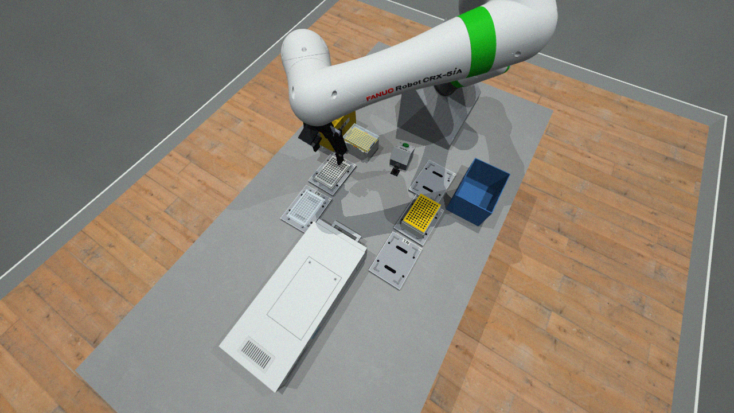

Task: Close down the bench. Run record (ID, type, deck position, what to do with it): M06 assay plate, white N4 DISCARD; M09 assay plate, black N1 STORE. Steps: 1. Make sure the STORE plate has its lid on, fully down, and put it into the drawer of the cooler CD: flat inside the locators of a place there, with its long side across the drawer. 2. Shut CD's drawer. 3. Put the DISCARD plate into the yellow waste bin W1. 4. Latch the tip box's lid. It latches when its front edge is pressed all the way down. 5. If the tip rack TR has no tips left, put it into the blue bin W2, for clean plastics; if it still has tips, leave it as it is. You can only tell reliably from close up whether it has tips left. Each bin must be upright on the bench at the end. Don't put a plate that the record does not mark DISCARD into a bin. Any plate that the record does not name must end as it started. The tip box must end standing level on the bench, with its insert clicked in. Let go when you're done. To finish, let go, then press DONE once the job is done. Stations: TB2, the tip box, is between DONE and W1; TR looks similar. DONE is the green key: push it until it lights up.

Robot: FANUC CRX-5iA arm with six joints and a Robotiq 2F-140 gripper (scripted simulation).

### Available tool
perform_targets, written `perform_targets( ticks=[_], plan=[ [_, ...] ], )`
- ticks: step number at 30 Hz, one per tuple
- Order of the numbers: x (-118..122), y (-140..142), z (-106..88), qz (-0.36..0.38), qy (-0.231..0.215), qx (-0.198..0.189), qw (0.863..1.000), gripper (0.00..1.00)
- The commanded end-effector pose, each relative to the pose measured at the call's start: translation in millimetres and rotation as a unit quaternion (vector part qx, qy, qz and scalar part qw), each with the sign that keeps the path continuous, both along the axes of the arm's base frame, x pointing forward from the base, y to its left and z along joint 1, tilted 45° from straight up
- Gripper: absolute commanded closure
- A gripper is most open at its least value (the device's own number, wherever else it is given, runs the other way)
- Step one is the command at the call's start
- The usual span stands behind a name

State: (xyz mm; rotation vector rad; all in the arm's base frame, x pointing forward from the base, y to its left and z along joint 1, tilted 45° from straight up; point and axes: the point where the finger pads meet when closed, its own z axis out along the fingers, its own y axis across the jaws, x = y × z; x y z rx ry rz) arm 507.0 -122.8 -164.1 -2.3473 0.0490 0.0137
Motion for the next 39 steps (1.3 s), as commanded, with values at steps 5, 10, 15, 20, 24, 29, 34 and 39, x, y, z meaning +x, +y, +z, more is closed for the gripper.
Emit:
perform_targets(
  ticks=[5,10,15,20,24,29,34,39],
  plan=[
    [0.5,4.4,-4.9,0.000,-0.001,-0.001,1.000,0.30],
    [0.6,9.1,-9.6,0.000,-0.001,-0.001,1.000,0.30],
    [0.6,13.9,-14.3,0.000,-0.001,-0.001,1.000,0.30],
    [0.6,16.7,-17.1,0.000,-0.001,-0.001,1.000,0.30],
    [0.7,20.5,-20.8,0.000,-0.001,-0.001,1.000,0.30],
    [0.7,25.3,-25.5,0.000,-0.001,-0.001,1.000,0.30],
    [0.7,28.1,-28.3,0.000,-0.001,-0.001,1.000,0.30],
    [0.8,32.9,-33.0,0.000,-0.001,-0.001,1.000,0.30]
  ],
)
